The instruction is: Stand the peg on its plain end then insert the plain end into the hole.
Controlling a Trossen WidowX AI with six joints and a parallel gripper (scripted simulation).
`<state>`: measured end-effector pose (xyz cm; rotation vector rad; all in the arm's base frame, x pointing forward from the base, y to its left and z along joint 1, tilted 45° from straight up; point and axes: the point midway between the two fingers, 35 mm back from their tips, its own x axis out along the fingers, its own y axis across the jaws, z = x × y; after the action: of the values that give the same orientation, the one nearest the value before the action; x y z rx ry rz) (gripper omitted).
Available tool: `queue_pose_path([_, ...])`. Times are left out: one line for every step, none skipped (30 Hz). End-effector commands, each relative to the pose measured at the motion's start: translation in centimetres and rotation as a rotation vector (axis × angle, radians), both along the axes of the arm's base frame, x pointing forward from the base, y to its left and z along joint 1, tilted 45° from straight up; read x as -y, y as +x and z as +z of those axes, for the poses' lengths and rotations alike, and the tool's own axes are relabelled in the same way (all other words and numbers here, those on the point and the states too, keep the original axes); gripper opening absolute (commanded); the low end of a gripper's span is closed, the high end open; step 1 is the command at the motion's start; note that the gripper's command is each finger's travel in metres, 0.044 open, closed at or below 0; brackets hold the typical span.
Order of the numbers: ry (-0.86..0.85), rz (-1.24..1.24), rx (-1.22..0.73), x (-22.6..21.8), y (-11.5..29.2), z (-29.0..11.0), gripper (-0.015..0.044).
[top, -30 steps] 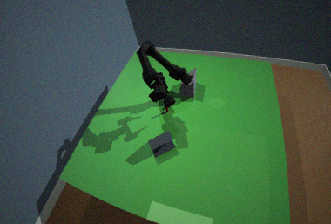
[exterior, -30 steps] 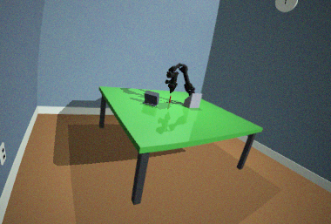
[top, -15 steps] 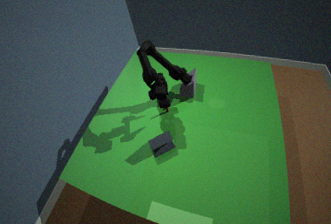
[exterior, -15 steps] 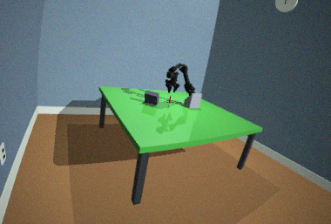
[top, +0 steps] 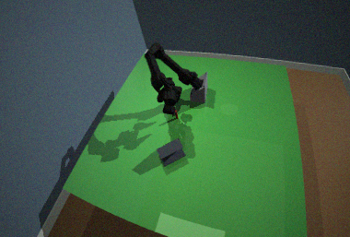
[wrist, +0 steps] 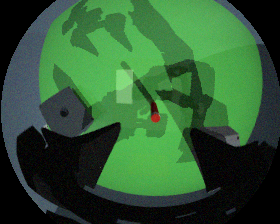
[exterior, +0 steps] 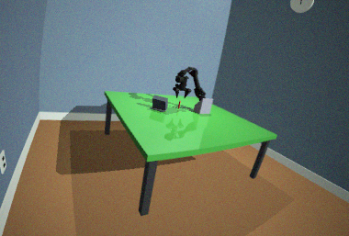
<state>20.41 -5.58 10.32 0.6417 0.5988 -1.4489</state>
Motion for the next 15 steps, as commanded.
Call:
queue_pose_path([0.0,-0.07,0.073,0.1,0.04,-0.02,0.044])
queue_pose_path([0.001,-0.089,0.091,0.11,0.04,-0.03,0.044])
queue_pose_path([0.002,-0.107,0.109,0.12,0.04,-0.04,0.044])
queue_pose_path([0.003,-0.125,0.126,0.13,0.04,-0.05,0.044])
queue_pose_path([0.004,-0.144,0.144,0.14,0.04,-0.06,0.044])
queue_pose_path([0.004,-0.162,0.162,0.15,0.04,-0.07,0.044])
queue_pose_path([0.005,-0.18,0.18,0.17,0.04,-0.08,0.044])
queue_pose_path([0.006,-0.199,0.198,0.18,0.04,-0.09,0.044])
queue_pose_path([0.007,-0.217,0.216,0.19,0.04,-0.1,0.044])
queue_pose_path([0.008,-0.235,0.234,0.2,0.04,-0.11,0.044])
queue_pose_path([0.009,-0.254,0.252,0.21,0.04,-0.13,0.044])
queue_pose_path([0.01,-0.272,0.27,0.23,0.04,-0.14,0.044])
queue_pose_path([0.011,-0.29,0.288,0.24,0.04,-0.15,0.044])
queue_pose_path([0.012,-0.309,0.306,0.25,0.04,-0.16,0.044])
queue_pose_path([0.013,-0.327,0.324,0.26,0.04,-0.17,0.044])
